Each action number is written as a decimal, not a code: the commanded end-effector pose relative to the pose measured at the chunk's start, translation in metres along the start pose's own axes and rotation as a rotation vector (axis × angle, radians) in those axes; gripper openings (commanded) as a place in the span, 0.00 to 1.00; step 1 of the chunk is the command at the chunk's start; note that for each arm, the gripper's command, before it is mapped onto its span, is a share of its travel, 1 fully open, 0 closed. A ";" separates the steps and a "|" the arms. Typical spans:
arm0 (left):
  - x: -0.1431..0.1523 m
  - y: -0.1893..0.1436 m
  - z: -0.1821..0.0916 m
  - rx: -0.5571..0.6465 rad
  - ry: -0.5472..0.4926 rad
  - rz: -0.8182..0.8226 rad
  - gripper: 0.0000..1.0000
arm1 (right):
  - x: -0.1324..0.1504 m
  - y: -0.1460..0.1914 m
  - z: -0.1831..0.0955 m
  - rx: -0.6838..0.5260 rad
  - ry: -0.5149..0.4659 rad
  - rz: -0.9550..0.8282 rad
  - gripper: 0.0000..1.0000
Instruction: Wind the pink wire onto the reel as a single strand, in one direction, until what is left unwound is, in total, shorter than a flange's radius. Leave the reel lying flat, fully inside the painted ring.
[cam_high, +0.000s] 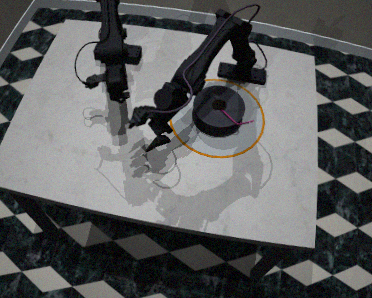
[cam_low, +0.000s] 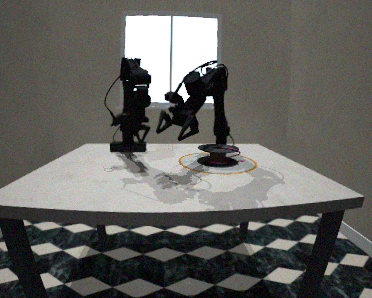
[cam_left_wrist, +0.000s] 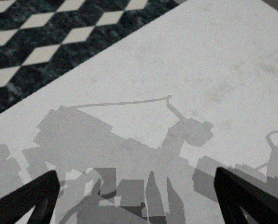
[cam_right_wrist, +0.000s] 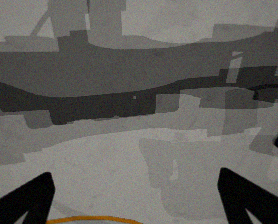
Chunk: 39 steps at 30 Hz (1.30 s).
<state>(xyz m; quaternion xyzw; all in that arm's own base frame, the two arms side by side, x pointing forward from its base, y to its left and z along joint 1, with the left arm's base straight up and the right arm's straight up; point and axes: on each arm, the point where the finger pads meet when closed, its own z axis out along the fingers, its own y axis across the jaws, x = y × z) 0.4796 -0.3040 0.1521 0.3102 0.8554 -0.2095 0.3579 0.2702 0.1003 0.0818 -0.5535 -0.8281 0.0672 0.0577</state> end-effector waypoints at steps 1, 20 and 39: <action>-0.008 -0.001 -0.005 0.000 -0.019 0.007 1.00 | 0.000 0.001 -0.004 -0.013 -0.003 0.001 1.00; -0.008 -0.001 -0.005 0.000 -0.019 0.007 1.00 | 0.000 0.001 -0.004 -0.013 -0.003 0.001 1.00; -0.016 -0.002 -0.018 -0.017 -0.050 0.012 1.00 | -0.001 0.012 -0.010 -0.092 -0.010 -0.070 1.00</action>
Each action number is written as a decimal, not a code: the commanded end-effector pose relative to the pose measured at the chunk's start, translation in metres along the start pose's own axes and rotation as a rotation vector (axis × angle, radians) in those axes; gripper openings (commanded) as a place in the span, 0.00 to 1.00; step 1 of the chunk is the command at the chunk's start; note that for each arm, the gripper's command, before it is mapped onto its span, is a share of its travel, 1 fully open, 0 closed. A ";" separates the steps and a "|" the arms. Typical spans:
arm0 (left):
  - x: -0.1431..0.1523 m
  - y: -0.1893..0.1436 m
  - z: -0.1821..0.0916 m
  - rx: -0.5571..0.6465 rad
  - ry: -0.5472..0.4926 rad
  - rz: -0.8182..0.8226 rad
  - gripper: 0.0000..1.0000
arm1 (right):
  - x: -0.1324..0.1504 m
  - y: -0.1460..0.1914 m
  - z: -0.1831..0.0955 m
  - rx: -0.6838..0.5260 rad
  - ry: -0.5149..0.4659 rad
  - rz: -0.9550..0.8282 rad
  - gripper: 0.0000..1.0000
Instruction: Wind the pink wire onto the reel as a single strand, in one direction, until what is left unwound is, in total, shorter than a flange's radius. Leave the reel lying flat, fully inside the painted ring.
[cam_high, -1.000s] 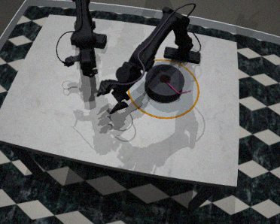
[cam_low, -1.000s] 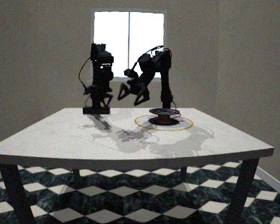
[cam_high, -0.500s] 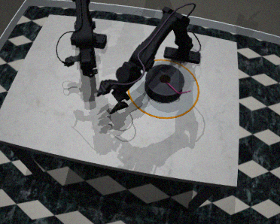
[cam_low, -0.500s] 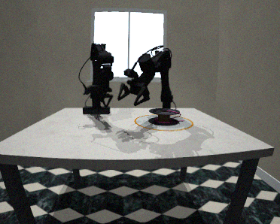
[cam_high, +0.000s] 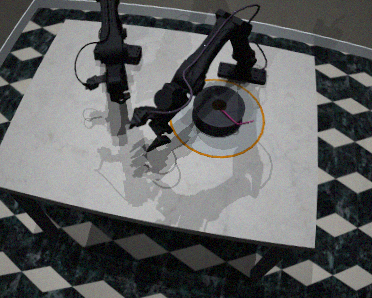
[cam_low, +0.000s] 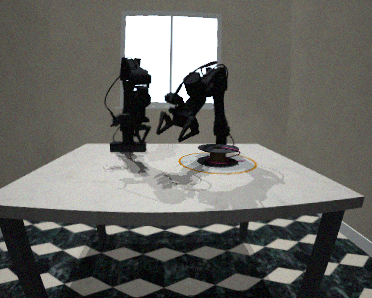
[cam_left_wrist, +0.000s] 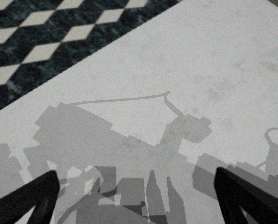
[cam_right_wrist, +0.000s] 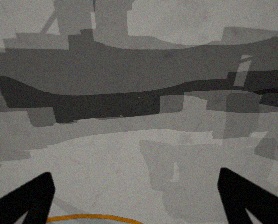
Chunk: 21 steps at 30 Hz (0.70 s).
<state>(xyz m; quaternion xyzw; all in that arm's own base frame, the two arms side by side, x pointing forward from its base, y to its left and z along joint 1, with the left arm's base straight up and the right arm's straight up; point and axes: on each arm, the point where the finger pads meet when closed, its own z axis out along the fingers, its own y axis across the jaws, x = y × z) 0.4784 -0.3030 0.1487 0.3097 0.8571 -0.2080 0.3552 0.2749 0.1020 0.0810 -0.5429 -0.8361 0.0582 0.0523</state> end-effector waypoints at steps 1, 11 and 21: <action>-0.021 -0.003 -0.023 -0.019 -0.065 0.015 1.00 | -0.001 0.010 -0.012 -0.092 -0.013 -0.062 1.00; -0.046 -0.008 -0.077 -0.082 -0.187 0.031 1.00 | -0.004 0.047 -0.048 -0.389 -0.100 -0.330 1.00; -0.069 -0.017 -0.161 -0.172 -0.375 0.043 1.00 | -0.006 0.082 -0.132 -0.775 -0.371 -0.681 1.00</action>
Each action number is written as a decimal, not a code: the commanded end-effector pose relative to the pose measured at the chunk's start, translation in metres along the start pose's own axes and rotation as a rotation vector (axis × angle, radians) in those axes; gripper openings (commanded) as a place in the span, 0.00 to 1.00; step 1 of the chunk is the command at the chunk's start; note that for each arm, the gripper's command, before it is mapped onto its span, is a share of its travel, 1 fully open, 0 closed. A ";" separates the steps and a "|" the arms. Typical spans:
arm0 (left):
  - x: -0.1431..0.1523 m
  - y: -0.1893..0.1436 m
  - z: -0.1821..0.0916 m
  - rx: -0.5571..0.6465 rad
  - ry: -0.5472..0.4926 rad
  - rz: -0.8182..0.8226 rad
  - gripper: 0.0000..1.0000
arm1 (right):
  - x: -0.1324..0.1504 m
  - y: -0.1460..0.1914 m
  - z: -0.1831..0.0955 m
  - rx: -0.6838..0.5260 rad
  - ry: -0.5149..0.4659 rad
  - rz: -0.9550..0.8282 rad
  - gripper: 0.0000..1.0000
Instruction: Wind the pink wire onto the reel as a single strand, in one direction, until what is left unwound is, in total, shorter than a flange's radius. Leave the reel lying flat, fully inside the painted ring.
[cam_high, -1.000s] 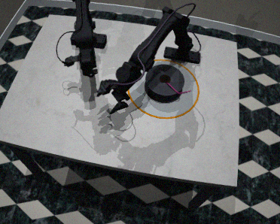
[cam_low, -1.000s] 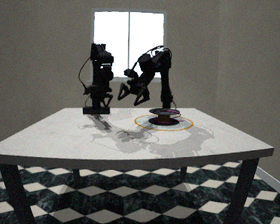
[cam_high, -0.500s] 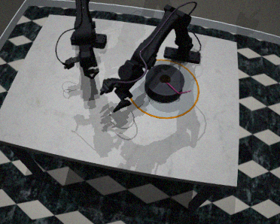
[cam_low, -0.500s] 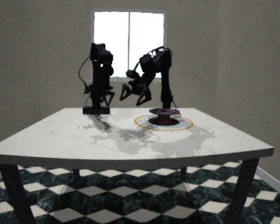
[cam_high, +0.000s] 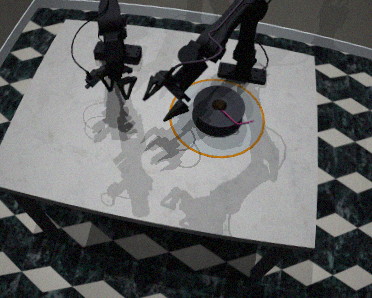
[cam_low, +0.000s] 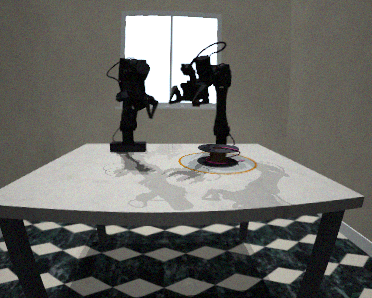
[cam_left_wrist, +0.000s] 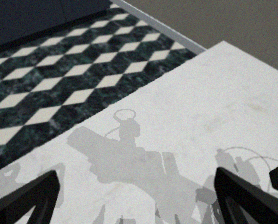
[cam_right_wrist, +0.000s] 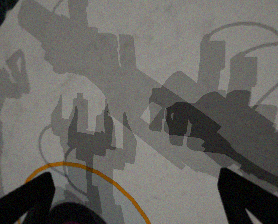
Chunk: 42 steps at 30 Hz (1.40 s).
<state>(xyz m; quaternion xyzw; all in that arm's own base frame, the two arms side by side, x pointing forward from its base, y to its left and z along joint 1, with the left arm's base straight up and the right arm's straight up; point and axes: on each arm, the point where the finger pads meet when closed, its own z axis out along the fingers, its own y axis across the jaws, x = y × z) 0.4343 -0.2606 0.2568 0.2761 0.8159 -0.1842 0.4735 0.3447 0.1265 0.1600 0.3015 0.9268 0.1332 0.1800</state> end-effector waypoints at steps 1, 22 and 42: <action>-0.043 0.004 -0.045 -0.063 -0.165 0.007 1.00 | -0.029 0.041 -0.031 -0.219 -0.178 -0.232 1.00; -0.070 0.003 -0.175 -0.198 -0.481 -0.010 1.00 | -0.071 0.097 -0.199 -0.543 -0.947 -0.823 1.00; -0.070 0.005 -0.185 -0.212 -0.507 -0.014 1.00 | -0.072 0.097 -0.216 -0.546 -1.023 -0.858 1.00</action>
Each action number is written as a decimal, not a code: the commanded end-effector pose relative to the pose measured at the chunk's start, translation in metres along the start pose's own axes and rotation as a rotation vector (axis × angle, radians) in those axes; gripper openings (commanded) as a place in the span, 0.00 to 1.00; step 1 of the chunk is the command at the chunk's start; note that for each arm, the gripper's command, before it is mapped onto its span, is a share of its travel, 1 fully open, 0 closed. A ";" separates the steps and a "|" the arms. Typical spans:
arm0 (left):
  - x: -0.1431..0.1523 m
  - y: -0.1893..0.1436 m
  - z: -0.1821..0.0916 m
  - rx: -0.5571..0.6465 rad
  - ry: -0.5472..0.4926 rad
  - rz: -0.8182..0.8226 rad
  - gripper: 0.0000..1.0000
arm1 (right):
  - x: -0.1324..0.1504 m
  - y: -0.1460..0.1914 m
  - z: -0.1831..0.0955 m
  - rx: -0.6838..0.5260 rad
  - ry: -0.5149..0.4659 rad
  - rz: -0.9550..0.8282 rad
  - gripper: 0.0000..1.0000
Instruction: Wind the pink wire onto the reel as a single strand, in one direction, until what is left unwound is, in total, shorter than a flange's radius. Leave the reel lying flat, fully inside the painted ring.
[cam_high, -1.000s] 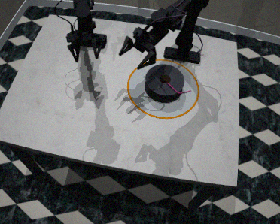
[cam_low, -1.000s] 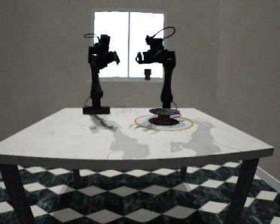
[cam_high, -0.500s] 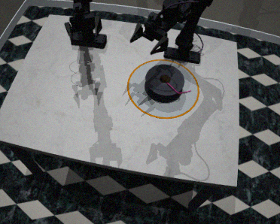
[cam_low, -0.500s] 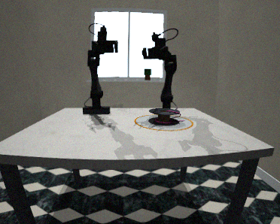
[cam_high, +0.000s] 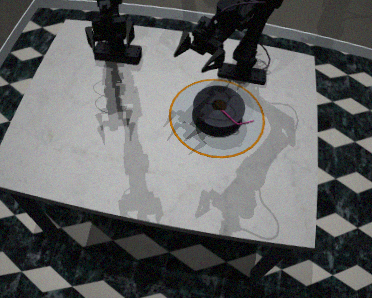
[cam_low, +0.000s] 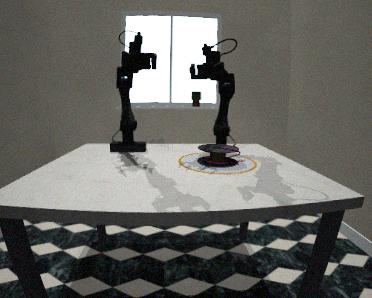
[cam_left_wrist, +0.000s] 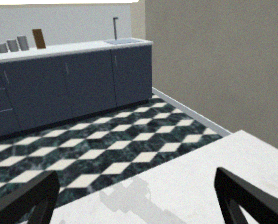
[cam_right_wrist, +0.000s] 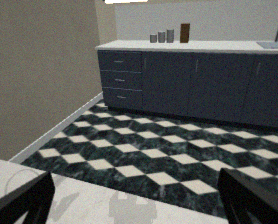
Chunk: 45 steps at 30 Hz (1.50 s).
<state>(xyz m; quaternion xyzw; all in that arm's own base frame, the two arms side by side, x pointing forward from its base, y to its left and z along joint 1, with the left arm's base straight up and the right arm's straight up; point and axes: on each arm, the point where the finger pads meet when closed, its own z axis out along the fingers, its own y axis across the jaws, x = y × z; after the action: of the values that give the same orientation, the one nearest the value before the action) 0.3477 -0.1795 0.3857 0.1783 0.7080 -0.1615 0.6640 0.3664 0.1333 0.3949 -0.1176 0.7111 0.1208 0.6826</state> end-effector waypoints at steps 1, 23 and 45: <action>-0.021 0.005 -0.011 -0.018 -0.066 -0.009 1.00 | -0.012 -0.003 -0.009 -0.001 -0.039 -0.011 1.00; -0.020 0.075 -0.019 -0.205 -0.065 -0.015 1.00 | -0.012 -0.054 -0.012 0.135 -0.040 -0.009 1.00; -0.017 0.164 -0.050 -0.452 -0.063 -0.023 1.00 | -0.013 -0.121 -0.027 0.314 -0.040 -0.005 1.00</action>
<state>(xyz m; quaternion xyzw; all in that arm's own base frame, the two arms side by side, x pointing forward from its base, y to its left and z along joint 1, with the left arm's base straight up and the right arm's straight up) 0.3908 -0.0212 0.3860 0.0237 0.7293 -0.0163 0.6836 0.3896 0.0166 0.3957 -0.0100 0.7195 0.0150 0.6943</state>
